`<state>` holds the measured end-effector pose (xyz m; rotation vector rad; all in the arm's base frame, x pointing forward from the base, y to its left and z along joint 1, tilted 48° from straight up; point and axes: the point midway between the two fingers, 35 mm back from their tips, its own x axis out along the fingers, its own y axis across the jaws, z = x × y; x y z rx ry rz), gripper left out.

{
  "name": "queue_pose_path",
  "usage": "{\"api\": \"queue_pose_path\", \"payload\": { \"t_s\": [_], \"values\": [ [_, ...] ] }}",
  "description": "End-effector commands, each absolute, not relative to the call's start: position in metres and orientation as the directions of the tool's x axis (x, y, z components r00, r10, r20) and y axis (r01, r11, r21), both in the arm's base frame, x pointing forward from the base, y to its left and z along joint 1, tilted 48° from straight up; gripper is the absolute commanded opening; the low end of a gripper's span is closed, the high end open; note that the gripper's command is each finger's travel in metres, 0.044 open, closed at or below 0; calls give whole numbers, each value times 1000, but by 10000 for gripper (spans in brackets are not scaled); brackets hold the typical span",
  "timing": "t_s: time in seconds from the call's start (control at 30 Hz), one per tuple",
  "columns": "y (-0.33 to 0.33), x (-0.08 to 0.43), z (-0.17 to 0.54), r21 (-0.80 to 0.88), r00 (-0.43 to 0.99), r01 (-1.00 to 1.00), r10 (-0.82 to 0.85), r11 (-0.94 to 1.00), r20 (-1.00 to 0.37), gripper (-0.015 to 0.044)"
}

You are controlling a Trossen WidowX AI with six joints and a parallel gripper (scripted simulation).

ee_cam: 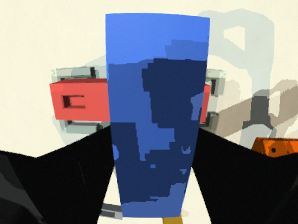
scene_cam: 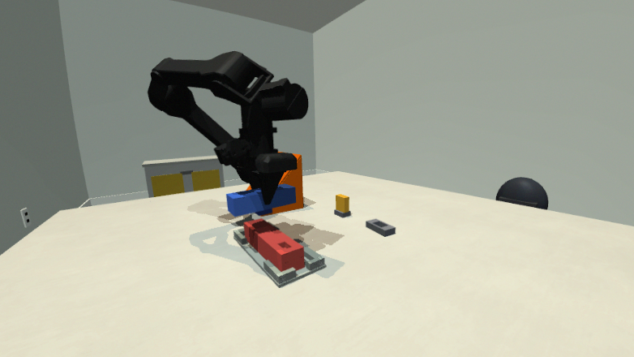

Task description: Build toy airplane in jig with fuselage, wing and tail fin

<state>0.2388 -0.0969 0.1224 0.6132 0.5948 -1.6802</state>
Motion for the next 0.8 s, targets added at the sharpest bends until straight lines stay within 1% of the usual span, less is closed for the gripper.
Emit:
{"api": "queue_pose_path", "payload": {
  "t_s": [0.0, 0.77],
  "values": [
    [-97, 239, 123, -51, -167, 982, -715, -181, -678, 196],
    [-117, 236, 105, -50, -166, 982, -715, -181, -679, 196]
  ]
}}
